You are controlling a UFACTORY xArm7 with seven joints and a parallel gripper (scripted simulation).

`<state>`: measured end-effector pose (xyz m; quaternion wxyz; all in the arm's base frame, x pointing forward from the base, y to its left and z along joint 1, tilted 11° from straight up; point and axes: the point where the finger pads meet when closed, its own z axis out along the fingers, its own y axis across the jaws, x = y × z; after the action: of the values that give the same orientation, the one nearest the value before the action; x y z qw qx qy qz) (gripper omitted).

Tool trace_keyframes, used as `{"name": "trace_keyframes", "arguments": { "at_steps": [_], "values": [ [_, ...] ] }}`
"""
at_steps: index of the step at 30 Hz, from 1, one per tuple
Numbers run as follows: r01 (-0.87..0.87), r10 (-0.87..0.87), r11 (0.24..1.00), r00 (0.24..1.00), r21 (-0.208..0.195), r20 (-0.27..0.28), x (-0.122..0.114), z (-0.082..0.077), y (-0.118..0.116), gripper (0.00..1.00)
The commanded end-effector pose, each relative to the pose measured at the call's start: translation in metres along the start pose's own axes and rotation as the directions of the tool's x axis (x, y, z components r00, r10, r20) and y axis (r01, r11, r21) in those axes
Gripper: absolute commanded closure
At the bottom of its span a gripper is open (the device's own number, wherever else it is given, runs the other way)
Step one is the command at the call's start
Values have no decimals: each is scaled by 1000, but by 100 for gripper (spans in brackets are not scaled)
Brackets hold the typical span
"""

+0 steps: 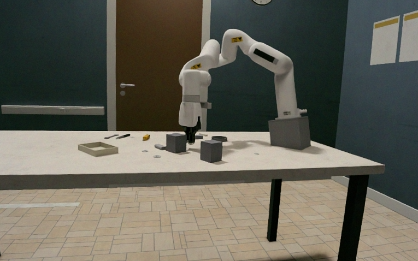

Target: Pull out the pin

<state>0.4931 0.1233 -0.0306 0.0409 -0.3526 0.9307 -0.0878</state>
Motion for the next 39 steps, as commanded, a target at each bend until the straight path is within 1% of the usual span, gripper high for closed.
{"name": "trace_keyframes", "arguments": {
  "at_steps": [1, 6, 27, 33, 39],
  "values": [
    [1, -1, 1000, 1000, 1, 4, 0, -1, 0, 100],
    [1, -1, 1000, 1000, 2, 5, 7, -1, 0, 100],
    [0, 0, 1000, 1000, 1, 4, 5, -1, 0, 100],
    [1, -1, 1000, 1000, 2, 5, 13, 0, 0, 100],
    [2, -2, 1000, 1000, 2, 5, 14, 0, 0, 100]
  ]
}}
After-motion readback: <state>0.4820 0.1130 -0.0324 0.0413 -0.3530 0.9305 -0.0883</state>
